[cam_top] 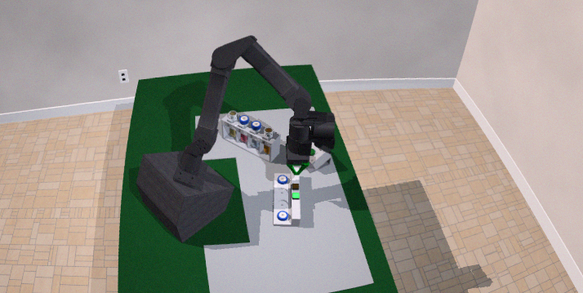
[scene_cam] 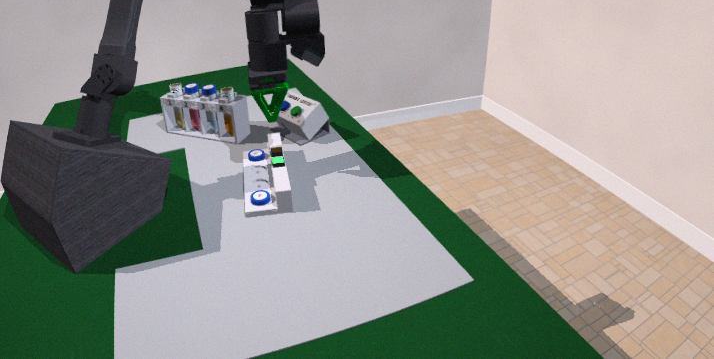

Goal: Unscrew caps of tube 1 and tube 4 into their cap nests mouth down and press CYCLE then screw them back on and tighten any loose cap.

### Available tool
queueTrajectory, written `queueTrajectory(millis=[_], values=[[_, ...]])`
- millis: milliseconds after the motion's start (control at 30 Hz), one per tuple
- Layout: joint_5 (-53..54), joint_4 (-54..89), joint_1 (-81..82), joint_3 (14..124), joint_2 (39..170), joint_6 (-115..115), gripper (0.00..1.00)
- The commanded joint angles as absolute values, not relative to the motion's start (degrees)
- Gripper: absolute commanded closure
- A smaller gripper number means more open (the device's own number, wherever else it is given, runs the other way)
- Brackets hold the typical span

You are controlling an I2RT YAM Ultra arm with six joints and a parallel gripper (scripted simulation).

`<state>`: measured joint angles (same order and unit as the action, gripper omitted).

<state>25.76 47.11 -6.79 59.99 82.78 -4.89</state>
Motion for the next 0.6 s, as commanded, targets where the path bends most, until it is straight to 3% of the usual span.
queueTrajectory(millis=[0,167,567], values=[[25.4,52.2,-5.7,59.9,78.2,-2.8,0.53],[24.3,58.4,-2.6,60.2,71.1,0.4,0.53],[24.3,58.3,-2.5,60.2,71.1,0.4,0.53]])
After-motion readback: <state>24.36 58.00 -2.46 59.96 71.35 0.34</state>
